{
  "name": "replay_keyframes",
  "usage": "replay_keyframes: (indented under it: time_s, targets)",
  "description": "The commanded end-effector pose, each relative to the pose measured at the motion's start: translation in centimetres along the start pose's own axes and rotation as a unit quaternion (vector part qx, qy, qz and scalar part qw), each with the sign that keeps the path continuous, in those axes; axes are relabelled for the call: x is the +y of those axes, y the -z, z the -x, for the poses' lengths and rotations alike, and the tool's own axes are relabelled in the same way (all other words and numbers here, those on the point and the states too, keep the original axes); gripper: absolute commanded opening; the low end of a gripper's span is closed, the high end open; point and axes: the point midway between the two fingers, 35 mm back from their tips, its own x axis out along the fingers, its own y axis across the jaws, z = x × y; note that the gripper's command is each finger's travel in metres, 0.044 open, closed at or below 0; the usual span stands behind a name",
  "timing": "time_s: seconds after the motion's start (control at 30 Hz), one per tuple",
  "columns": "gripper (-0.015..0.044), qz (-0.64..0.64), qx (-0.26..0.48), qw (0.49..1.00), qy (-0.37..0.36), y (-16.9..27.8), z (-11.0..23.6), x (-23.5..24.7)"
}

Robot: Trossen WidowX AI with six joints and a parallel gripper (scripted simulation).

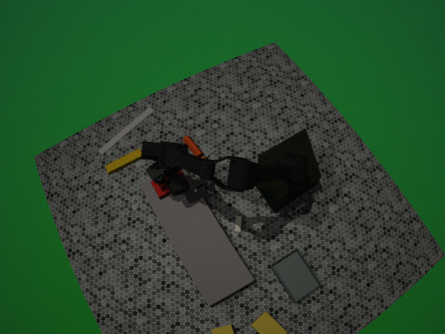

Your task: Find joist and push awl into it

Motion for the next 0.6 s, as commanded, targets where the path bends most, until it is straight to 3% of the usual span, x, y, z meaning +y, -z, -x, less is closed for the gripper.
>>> replay_keyframes:
  time_s: [0.0,0.57]
  targets:
    - [0.0,-0.001,-0.002,1.0,-0.001,0.0,-0.1,0.5]
    - [0.0,-0.002,-0.001,1.0,-0.003,0.0,-0.2,6.0]
